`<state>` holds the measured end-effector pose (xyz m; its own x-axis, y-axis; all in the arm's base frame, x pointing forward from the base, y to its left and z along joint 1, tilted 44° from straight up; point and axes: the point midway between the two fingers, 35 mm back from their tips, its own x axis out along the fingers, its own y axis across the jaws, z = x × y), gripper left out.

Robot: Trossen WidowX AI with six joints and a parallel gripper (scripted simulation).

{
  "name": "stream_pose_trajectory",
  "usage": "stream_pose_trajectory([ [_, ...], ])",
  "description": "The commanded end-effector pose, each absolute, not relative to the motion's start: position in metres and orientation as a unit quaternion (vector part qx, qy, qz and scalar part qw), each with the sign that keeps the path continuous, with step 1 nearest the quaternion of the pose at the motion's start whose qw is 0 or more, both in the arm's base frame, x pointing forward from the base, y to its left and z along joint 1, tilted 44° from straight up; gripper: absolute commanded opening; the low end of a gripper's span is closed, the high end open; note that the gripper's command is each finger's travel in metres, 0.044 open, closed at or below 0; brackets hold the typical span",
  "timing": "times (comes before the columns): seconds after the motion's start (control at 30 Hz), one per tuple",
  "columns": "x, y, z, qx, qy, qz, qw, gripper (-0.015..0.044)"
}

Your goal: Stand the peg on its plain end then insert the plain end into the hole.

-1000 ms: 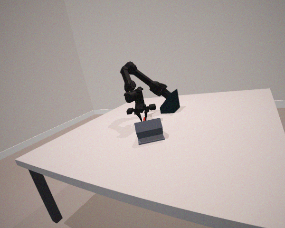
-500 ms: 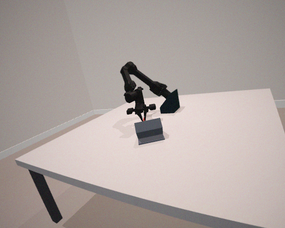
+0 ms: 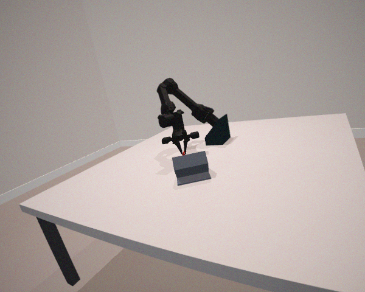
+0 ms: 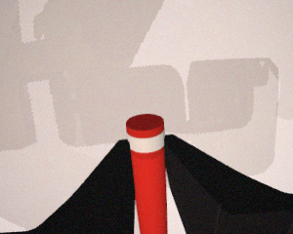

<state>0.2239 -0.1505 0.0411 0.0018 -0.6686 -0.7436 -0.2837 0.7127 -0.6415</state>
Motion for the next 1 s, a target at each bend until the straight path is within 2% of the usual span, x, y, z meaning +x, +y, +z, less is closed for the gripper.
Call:
stream_pose_trajectory([
  [0.0,0.221,-0.149,0.042,-0.349,0.678,-0.148,0.63,0.0051],
  [0.97,0.21,-0.141,0.056,-0.365,0.594,-0.102,0.709,0.0051],
])
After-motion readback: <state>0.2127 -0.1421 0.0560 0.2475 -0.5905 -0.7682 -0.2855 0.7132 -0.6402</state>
